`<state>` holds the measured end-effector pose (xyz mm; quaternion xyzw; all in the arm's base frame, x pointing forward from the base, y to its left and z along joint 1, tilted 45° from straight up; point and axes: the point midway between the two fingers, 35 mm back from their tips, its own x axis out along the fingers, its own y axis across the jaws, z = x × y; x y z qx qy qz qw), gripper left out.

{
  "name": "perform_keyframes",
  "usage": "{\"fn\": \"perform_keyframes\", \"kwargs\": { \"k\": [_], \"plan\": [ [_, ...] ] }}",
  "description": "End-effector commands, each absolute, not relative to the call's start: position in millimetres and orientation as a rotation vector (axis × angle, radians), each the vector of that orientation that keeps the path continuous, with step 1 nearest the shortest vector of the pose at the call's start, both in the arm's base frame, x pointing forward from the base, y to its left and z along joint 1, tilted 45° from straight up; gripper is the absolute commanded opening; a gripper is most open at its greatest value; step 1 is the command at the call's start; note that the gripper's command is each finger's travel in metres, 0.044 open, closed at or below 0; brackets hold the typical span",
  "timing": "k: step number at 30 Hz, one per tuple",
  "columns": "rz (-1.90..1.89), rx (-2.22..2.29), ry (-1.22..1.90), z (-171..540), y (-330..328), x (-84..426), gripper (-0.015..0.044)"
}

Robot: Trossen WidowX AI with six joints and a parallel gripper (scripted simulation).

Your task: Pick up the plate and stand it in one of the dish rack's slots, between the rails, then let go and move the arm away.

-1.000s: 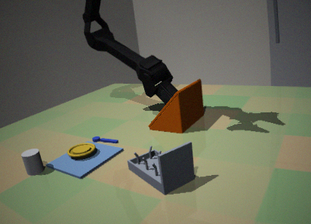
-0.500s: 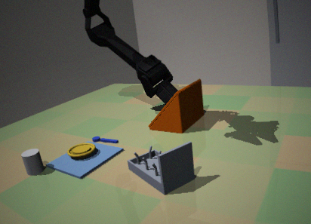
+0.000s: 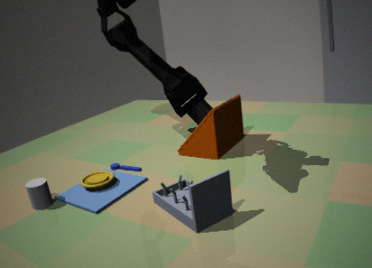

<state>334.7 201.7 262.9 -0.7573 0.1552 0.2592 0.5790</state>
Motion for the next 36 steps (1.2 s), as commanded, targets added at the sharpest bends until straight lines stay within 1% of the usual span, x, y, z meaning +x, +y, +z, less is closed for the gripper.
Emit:
{"fn": "perform_keyframes", "kwargs": {
  "k": [1,18,36],
  "plan": [
    [0.563,-1.688,0.491,245.9,181.6,342.2,0.0400],
    [0.286,-1.310,0.945,189.0,92.7,354.4,0.0400],
    [-0.126,-0.901,1.296,141.3,-0.5,335.0,0.0400]
  ]
}}
